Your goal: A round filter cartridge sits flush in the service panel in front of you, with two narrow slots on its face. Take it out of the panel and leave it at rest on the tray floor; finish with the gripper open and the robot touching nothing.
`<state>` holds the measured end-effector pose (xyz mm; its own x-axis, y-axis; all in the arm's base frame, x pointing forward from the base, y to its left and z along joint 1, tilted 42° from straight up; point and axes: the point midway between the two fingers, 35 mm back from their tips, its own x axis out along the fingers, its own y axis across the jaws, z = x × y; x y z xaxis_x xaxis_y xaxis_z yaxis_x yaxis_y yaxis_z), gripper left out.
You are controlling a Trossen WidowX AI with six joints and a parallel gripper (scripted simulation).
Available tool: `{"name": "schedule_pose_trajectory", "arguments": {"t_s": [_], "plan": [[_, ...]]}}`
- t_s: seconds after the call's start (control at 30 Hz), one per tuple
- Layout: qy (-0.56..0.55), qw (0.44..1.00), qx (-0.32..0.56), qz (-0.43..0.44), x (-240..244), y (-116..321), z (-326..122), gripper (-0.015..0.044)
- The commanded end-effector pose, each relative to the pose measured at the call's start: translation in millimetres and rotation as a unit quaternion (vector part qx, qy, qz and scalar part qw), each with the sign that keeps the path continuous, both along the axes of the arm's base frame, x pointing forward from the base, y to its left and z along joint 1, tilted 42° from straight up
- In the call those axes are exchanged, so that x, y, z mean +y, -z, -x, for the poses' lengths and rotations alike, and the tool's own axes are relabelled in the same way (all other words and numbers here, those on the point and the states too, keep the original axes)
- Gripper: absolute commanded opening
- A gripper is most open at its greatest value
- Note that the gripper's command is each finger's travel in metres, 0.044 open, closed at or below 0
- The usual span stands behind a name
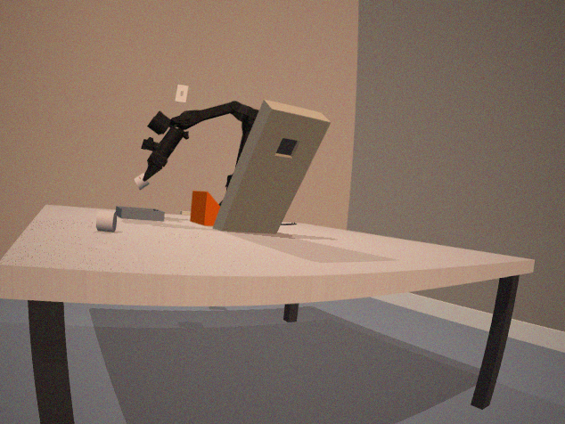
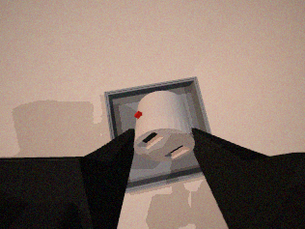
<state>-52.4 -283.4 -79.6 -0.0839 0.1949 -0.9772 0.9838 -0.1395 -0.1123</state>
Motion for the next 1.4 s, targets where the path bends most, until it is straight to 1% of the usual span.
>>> {"name": "schedule_pose_trajectory", "arguments": {"t_s": [0.0,0.1,0.53,0.7,1.23,1.27,1.37], "plan": [[0.013,1.0,0.014,0.004,5.2,4.0,7.2,0.0],[0.013,1.0,0.014,0.004,6.9,6.9,7.2,0.0],[0.013,1.0,0.014,0.004,48.4,56.4,7.0,0.0],[0.013,1.0,0.014,0.003,53.9,61.1,6.7,0.0],[0.016,1.0,0.011,-0.002,53.4,58.6,5.7,0.042],[0.016,1.0,0.011,-0.002,53.4,58.6,5.7,0.044],[0.016,1.0,0.011,-0.002,51.8,57.2,5.8,0.044]]}}
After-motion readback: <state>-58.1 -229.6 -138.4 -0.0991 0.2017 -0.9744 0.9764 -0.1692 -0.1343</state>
